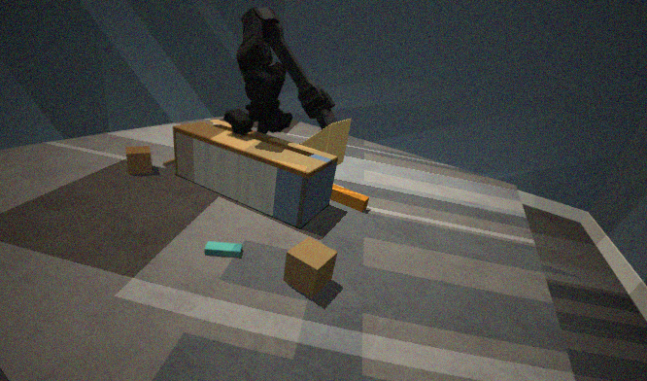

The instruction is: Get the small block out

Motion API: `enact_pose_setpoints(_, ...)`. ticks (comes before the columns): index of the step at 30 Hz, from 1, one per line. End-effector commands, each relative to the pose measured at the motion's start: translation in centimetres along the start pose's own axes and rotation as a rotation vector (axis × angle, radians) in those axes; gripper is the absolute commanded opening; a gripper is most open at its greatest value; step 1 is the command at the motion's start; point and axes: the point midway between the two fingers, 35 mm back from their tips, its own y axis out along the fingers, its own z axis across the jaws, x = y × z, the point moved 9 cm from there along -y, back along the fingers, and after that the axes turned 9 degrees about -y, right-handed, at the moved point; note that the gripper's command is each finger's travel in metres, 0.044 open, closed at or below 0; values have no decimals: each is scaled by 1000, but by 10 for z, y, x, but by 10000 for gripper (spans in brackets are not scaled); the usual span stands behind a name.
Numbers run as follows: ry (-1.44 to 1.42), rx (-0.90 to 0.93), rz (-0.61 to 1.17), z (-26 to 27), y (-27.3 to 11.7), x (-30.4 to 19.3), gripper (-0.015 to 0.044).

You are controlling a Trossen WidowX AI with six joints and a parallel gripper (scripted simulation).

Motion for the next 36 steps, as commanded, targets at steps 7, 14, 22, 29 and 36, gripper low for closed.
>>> enact_pose_setpoints(7,1,-2,5,2,3,-11,400)
enact_pose_setpoints(14,1,-1,5,3,6,-17,400)
enact_pose_setpoints(22,1,-1,5,4,8,-25,400)
enact_pose_setpoints(29,1,-1,6,5,11,-31,400)
enact_pose_setpoints(36,1,-1,6,6,13,-38,400)
